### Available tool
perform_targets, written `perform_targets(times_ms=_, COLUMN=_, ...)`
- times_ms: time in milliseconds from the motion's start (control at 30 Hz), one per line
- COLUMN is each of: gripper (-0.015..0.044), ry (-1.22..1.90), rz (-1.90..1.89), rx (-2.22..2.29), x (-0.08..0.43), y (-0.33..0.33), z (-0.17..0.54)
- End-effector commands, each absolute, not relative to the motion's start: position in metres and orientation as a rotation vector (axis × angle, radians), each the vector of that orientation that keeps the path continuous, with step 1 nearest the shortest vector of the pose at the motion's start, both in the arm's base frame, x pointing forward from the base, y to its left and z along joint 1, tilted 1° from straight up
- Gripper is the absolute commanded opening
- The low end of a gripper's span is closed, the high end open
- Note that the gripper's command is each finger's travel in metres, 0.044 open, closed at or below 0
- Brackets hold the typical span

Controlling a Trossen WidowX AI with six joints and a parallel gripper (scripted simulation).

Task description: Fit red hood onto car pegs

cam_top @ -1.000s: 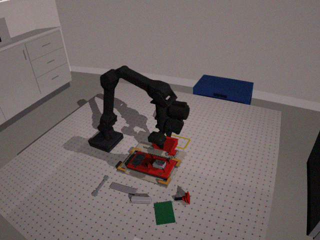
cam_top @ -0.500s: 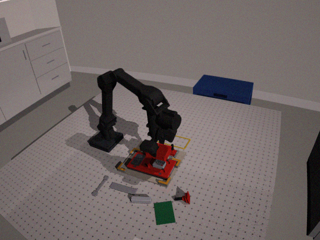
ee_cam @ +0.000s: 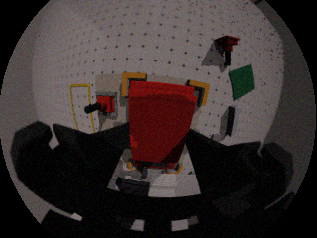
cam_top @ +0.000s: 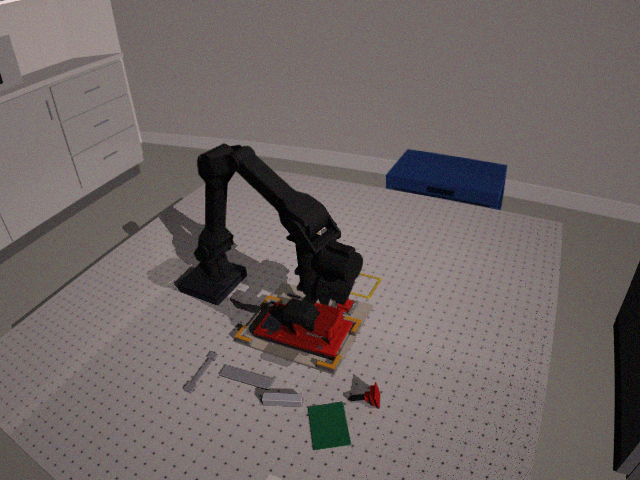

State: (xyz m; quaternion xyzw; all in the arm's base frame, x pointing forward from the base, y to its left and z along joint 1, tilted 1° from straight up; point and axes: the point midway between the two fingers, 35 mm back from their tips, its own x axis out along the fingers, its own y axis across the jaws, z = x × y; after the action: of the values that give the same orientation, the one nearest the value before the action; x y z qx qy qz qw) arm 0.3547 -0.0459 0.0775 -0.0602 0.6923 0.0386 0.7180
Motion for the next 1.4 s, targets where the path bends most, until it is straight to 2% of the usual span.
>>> perform_targets(times_ms=0, gripper=0.0000, ry=1.529, rz=0.093, rx=-0.137, x=0.3552, y=-0.0461, z=0.0747)
perform_targets(times_ms=1367, gripper=0.0000, ry=1.529, rz=0.093, rx=-0.137, x=0.3560, y=-0.0474, z=0.0690)
